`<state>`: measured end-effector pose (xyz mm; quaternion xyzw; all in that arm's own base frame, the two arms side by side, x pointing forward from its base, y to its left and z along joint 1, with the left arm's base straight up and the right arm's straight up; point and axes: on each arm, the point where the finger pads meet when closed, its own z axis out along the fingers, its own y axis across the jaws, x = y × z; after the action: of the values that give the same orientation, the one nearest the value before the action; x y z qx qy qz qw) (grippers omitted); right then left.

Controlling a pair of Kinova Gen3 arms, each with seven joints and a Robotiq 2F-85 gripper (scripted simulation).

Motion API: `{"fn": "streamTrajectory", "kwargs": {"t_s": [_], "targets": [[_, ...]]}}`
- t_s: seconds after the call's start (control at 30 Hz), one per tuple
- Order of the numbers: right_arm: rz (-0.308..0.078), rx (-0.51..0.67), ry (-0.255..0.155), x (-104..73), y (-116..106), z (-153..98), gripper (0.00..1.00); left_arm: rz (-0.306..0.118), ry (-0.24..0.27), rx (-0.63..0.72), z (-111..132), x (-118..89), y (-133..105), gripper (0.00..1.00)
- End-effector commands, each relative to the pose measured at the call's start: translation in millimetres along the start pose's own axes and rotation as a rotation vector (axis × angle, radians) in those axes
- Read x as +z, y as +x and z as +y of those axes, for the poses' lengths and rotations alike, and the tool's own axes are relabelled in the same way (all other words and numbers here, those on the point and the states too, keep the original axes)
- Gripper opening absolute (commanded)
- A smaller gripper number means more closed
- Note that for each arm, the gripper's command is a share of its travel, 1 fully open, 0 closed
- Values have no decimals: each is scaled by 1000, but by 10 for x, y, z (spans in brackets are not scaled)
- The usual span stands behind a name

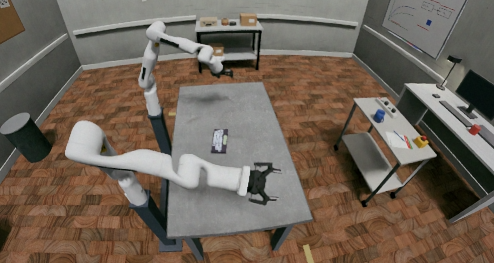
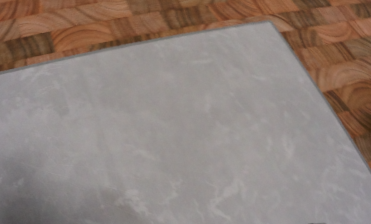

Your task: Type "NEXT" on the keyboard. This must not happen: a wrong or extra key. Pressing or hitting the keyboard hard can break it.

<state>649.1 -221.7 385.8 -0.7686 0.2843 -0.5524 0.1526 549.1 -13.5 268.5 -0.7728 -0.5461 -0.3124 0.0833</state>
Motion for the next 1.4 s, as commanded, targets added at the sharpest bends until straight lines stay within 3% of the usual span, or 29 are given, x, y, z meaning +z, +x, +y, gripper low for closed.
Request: {"fn": "streamTrajectory", "kwargs": {"t_s": [0.0, 1.37], "targets": [[2, -1, 1, -3, 11, -9, 1000, -1, 27, -61, -89, 112, 135, 1000], [2, -1, 1, -3, 11, -9, 1000, 2, 252, -562, -1091, 759, 1075, 1000]]}}
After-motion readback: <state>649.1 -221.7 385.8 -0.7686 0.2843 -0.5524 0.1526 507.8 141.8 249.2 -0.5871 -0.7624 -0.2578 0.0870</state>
